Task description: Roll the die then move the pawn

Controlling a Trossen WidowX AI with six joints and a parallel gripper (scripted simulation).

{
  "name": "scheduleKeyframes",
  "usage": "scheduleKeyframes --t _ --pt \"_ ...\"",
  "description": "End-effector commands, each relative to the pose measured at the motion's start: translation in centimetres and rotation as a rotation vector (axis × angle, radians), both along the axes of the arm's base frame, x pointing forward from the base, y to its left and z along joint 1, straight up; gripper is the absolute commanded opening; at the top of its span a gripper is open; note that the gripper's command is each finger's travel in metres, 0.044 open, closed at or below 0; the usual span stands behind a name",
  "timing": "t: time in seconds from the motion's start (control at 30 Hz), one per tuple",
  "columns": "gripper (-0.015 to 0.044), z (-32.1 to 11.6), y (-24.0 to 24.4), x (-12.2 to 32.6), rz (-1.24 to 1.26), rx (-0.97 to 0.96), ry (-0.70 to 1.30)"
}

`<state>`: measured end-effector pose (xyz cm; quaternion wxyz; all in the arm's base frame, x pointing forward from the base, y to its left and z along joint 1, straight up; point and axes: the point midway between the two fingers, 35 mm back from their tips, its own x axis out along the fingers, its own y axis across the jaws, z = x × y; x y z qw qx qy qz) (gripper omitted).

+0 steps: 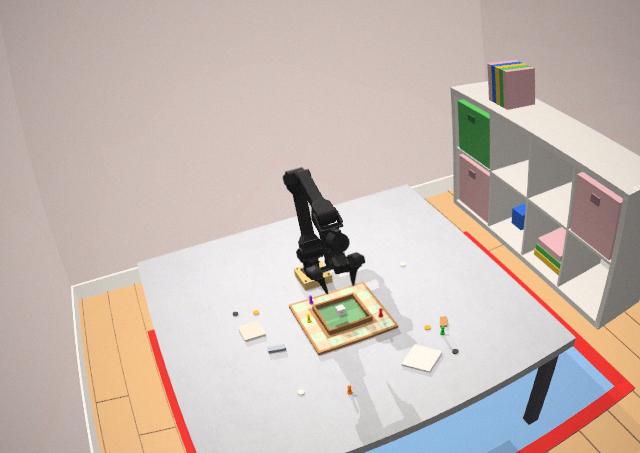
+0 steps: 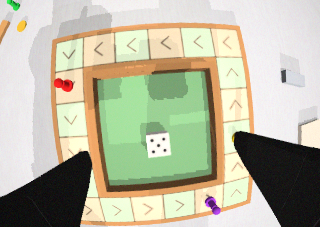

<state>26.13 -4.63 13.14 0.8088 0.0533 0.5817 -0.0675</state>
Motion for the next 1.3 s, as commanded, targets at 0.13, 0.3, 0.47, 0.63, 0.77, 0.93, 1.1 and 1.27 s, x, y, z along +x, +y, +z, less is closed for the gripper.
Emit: scheduleKeyframes --t 0.13,0.3,0.47,0.63,0.77,0.93,1.1,1.27 --pt "0.044 -1.9 -0.2 0.6 -0.003 0.047 0.289" --pt "0.0361 -1.5 0.6 1.3 -0.031 0.052 0.216" --pt "0.023 -2.4 4.4 5.5 -0.24 0.11 0.253" --pt "0.02 -4.1 8.9 9.4 -0.488 0.145 0.269" --pt "0.02 -4.4 9.5 9.8 -0.516 0.148 0.27" --pt "0.02 -4.4 9.6 9.7 -0.516 0.148 0.27" --pt "0.02 -5.8 9.6 9.7 -0.516 0.148 0.27" --pt "0.02 -6.0 9.6 9.7 -0.516 0.148 0.27"
